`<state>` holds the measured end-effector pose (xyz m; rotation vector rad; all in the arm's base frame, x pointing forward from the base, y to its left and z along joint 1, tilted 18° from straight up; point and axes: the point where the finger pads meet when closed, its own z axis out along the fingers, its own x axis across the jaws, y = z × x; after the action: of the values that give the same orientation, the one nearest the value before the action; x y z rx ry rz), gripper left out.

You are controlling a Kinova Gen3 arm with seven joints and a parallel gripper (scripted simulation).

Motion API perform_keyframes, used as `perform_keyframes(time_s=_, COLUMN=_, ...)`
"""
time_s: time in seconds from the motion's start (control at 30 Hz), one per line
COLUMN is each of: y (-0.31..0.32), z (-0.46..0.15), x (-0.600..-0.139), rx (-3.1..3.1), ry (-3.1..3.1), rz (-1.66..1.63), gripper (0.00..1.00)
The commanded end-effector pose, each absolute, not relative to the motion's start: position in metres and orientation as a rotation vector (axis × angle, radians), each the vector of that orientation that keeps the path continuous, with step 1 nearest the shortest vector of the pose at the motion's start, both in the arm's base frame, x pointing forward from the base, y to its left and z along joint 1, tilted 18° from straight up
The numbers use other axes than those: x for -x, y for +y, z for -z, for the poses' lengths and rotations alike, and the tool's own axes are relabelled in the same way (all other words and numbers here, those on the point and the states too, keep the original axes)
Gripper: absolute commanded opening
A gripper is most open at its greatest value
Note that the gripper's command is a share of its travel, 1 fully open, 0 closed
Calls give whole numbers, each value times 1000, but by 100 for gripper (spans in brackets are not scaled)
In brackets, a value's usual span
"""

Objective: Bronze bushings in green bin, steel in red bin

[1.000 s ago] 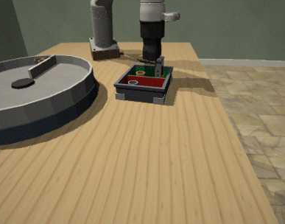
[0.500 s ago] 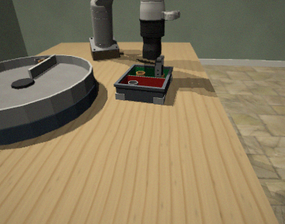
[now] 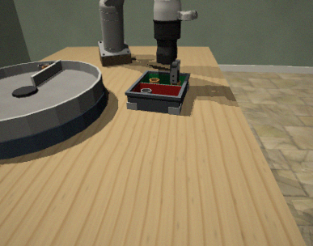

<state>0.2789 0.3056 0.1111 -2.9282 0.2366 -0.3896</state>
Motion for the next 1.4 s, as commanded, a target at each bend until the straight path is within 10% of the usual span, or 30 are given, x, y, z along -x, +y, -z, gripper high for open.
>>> perform_keyframes(time_s=0.0, y=306, z=-113, x=-279, rx=2925, ry=237, rz=392, gripper=42)
perform_keyframes(time_s=1.37, y=289, z=-213, x=-251, rx=2925, ry=237, rz=392, gripper=42)
